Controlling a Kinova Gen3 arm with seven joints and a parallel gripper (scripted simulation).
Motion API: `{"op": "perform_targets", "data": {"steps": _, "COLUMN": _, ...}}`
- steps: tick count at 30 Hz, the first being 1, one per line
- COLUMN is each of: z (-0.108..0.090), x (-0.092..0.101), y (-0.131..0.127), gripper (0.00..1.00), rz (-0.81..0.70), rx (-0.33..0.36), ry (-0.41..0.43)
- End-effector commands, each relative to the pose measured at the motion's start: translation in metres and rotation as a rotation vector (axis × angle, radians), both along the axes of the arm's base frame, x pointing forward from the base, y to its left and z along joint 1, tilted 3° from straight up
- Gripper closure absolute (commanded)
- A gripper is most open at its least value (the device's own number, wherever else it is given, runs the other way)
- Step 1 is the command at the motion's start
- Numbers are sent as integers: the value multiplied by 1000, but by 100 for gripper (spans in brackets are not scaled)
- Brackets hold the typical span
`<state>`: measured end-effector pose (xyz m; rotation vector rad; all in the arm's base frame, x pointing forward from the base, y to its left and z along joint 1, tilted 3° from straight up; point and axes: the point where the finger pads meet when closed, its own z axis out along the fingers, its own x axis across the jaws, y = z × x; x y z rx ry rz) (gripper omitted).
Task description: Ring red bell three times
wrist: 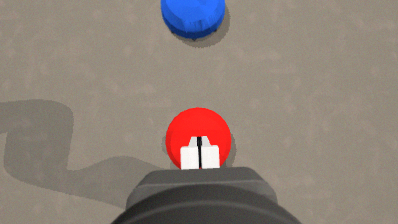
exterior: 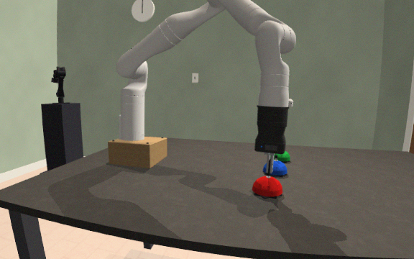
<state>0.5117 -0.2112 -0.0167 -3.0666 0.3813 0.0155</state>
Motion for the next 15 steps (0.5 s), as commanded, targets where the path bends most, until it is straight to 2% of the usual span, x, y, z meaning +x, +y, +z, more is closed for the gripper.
{"op": "perform_targets", "data": {"steps": 1, "z": 0, "x": 0, "y": 0, "gripper": 83, "rz": 0, "rx": 0, "ry": 1}}
{"op": "perform_targets", "data": {"steps": 7, "z": 6, "x": 0, "y": -1, "gripper": 83, "rz": 0, "rx": 0, "ry": 1}}
{"op": "perform_targets", "data": {"steps": 15, "z": 25, "x": 0, "y": -2, "gripper": 83, "rz": 0, "rx": 0, "ry": 1}}
